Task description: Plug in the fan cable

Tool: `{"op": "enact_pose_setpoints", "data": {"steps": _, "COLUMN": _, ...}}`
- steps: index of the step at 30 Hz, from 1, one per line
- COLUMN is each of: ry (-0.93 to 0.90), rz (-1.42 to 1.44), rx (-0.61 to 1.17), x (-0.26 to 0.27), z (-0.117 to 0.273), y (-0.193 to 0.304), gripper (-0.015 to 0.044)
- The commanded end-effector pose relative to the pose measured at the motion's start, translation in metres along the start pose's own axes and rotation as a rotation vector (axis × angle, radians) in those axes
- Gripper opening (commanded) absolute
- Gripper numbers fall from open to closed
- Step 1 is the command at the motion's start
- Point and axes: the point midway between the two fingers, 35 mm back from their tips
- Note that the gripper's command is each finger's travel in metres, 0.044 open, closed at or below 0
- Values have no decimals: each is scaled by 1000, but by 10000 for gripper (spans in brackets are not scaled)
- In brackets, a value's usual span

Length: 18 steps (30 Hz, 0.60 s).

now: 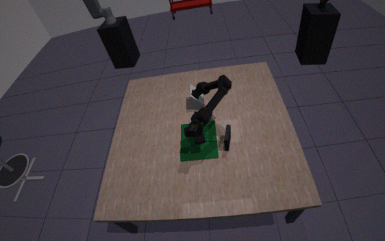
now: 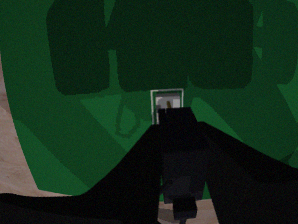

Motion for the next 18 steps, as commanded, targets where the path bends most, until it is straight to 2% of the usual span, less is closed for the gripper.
{"op": "enact_pose_setpoints", "data": {"steps": 1, "ry": -2, "rz": -6, "rx": 5, "x": 1, "z": -1, "y": 2, "gripper": 0}}
{"op": "enact_pose_setpoints", "data": {"steps": 18, "ry": -2, "rz": -5, "rx": 5, "x": 2, "z": -1, "y": 3, "gripper": 0}}
Point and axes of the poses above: the point midway between the two fingers, 35 mm back from their tips, its own z axis back along the fingers, its own x axis across the jaws, y = z × x, and after that the axes turned 11 degrees about -z, right-handed
